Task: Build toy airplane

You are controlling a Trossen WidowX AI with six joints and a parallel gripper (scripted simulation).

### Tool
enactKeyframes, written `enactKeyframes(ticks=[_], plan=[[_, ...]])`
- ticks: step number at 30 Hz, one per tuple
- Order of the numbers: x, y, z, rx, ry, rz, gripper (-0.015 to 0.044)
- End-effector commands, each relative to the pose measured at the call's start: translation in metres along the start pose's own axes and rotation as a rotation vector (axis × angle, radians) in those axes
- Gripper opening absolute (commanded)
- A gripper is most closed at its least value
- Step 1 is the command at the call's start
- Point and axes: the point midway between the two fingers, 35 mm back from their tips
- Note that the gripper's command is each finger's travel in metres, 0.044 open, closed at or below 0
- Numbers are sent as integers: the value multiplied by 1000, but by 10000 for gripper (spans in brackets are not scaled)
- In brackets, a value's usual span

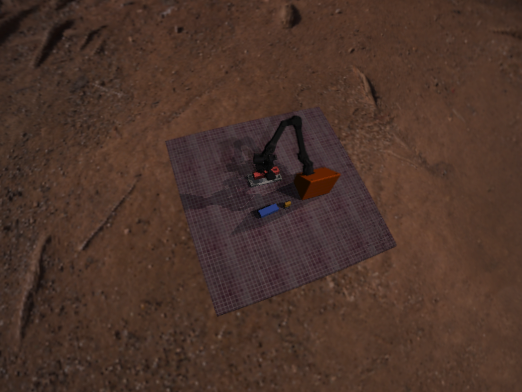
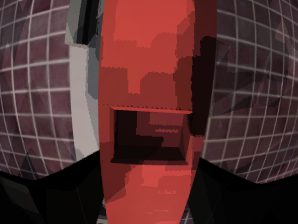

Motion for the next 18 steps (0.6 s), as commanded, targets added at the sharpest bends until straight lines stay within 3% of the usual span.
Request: enactKeyframes(ticks=[1, 7, 18], plan=[[0, 0, 0, 0, -2, 0, 168], [0, 0, 0, 0, -2, 0, 30], [0, 0, 0, 0, -2, 0, 319]])
Point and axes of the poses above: the point midway between the two fingers, 35 mm back from their tips, its own y axis back along the fingers, its own x axis across the jaws, z = x × y, and after that the axes turned 9 degrees about -y, right-handed
